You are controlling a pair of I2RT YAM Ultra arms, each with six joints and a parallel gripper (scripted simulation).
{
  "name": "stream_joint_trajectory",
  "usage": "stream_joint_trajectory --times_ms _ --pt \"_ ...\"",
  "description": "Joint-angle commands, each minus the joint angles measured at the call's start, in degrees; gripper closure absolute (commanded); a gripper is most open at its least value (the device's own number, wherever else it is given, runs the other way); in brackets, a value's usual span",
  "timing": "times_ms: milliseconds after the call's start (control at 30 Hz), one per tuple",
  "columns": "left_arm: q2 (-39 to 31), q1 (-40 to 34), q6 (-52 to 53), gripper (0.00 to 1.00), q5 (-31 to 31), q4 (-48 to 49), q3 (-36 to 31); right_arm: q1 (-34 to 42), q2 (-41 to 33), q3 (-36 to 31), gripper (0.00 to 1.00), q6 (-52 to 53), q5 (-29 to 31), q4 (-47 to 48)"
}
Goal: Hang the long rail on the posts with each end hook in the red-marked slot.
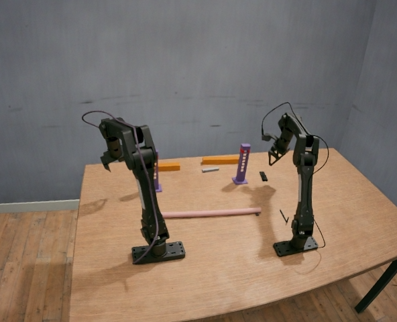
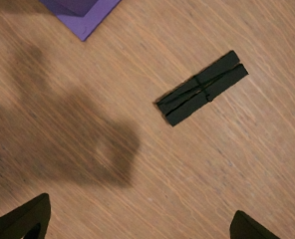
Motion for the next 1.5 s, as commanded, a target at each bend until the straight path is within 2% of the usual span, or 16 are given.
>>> stream_joint_trajectory --times_ms 0,567,733,867,1033,1100,1133,1300,1467 --pt "-0.6 0.0 0.1 0.0 0.2 0.0 0.6 0.0 -1.7 1.0 0.0 0.0 -0.8 0.3" --pt "-0.5 0.0 0.0 0.0 0.0 0.2 0.4 0.0 -0.5 0.3 0.0 0.0 0.0 0.1" --pt "-2.5 -0.6 -0.8 0.0 0.9 6.0 -2.3 0.2 -2.0 -1.8 0.0 1.9 -1.5 4.9" --pt "-7.8 -1.3 -1.7 0.0 1.6 14.9 -9.5 0.6 -5.6 -7.6 0.0 5.0 -3.5 11.7" --pt "-18.9 -3.4 -3.7 0.0 1.4 28.1 -24.4 1.1 -14.2 -19.4 0.0 10.4 -6.4 22.6" --pt "-18.9 -3.4 -3.7 0.0 1.4 28.1 -24.4 1.1 -14.2 -19.4 0.0 10.4 -6.4 22.6" --pt "-21.6 -4.0 -4.5 0.0 0.6 32.1 -28.2 1.4 -16.8 -24.2 0.0 12.2 -6.5 26.7" --pt "-32.1 -7.0 -6.9 0.0 -0.9 44.8 -42.2 2.6 -25.4 -35.5 0.0 19.0 -7.6 38.3" --pt "-41.5 -10.9 -9.1 0.0 -3.9 55.8 -54.6 4.4 -33.1 -48.5 0.0 25.7 -6.0 49.6"
